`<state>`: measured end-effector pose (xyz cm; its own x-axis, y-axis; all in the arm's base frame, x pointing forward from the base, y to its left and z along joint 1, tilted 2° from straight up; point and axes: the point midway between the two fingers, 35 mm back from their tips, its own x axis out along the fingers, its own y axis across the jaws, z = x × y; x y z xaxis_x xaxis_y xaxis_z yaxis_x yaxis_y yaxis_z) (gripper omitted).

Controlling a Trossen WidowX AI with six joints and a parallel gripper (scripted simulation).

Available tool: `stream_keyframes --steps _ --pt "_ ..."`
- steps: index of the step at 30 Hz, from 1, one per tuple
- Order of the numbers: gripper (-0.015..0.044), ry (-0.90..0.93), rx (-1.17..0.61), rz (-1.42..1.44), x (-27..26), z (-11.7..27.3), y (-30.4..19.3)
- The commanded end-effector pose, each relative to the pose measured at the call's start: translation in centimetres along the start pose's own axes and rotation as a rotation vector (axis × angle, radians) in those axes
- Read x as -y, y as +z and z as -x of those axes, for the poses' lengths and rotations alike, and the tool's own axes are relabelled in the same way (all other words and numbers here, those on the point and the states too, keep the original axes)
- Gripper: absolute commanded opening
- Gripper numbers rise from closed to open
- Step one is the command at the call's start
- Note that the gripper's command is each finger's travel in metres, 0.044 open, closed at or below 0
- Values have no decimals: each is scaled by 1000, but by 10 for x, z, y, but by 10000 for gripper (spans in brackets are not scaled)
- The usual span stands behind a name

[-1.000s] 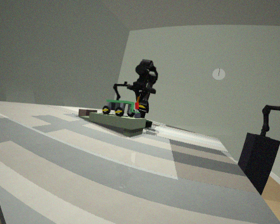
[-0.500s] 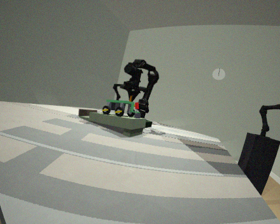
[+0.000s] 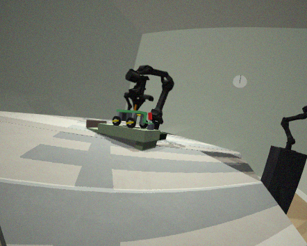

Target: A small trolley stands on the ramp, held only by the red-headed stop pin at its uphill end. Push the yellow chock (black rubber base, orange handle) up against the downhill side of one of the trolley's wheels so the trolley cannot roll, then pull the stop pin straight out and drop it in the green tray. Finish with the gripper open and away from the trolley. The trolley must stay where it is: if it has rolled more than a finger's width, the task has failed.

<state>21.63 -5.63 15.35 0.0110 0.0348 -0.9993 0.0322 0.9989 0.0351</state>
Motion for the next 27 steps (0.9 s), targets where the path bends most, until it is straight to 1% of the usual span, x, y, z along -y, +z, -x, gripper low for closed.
stream_keyframes --steps 1,21,27 --pt "0 -6 2 3 16 -1 4" --pt "0 -10 2 3 89 -6 19" --pt "0 99 2 4 95 -6 19"
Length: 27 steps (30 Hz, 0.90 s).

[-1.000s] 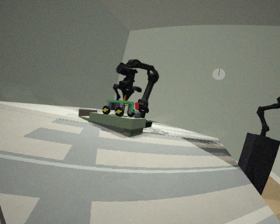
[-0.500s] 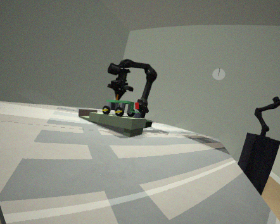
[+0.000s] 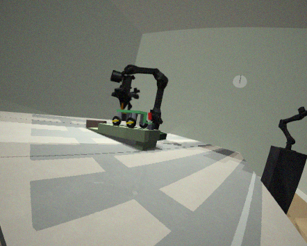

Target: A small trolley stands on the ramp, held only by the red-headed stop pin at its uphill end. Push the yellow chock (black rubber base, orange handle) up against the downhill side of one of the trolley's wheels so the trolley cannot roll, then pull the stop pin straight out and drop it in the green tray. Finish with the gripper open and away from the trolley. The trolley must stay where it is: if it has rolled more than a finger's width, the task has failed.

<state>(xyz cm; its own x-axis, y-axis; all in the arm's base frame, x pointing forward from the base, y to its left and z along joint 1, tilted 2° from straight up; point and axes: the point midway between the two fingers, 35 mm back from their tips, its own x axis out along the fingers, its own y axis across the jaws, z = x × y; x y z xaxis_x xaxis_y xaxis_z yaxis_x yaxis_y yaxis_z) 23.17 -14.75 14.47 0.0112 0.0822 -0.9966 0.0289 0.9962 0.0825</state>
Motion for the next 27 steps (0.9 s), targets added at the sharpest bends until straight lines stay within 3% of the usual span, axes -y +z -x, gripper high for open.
stream_keyframes --steps 1,18,27 --pt "0 56 3 1 4 0 1" --pt "0 56 6 2 7 -7 31" --pt "0 56 6 2 7 -29 31"
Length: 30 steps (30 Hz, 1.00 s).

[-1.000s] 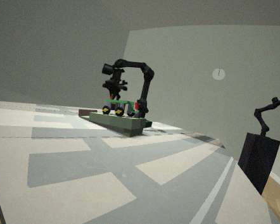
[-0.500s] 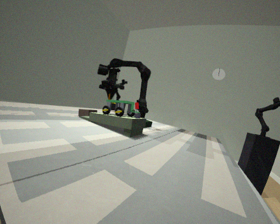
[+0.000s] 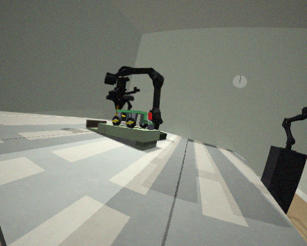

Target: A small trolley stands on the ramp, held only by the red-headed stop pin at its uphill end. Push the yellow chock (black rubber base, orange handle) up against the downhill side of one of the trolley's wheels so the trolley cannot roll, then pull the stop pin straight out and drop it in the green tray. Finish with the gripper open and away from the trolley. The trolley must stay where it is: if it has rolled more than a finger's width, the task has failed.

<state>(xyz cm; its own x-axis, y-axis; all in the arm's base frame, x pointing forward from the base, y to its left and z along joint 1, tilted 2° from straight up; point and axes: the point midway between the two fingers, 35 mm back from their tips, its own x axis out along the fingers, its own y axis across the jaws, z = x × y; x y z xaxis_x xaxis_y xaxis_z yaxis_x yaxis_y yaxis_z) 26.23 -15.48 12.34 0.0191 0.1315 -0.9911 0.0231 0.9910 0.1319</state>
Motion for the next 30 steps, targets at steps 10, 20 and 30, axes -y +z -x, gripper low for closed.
stream_keyframes --steps 10,20,30 --pt "0 7 0 -4 -1 -32 1" --pt "0 7 0 -4 -2 -49 1" --pt "0 8 0 -4 -10 -48 0"
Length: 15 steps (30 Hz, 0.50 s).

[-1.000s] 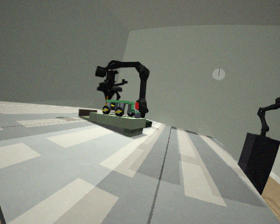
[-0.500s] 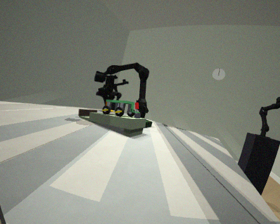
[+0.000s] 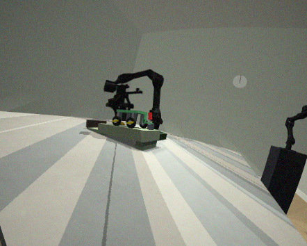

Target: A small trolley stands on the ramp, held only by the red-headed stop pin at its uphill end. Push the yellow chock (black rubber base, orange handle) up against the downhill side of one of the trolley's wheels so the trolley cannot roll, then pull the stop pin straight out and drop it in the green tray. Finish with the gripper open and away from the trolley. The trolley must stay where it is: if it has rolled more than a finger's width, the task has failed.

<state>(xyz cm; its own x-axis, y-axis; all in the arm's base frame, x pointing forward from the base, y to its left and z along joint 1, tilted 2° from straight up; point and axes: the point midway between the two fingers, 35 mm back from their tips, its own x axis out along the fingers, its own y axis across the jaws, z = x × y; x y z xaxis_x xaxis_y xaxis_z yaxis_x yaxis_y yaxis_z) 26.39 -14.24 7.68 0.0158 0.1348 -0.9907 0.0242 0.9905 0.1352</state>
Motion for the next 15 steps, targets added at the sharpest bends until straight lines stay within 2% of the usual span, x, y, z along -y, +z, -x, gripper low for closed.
stream_keyframes --steps 1,15 --pt "0 5 3 -2 -5 0 0" --pt "0 6 3 -2 -18 1 1"
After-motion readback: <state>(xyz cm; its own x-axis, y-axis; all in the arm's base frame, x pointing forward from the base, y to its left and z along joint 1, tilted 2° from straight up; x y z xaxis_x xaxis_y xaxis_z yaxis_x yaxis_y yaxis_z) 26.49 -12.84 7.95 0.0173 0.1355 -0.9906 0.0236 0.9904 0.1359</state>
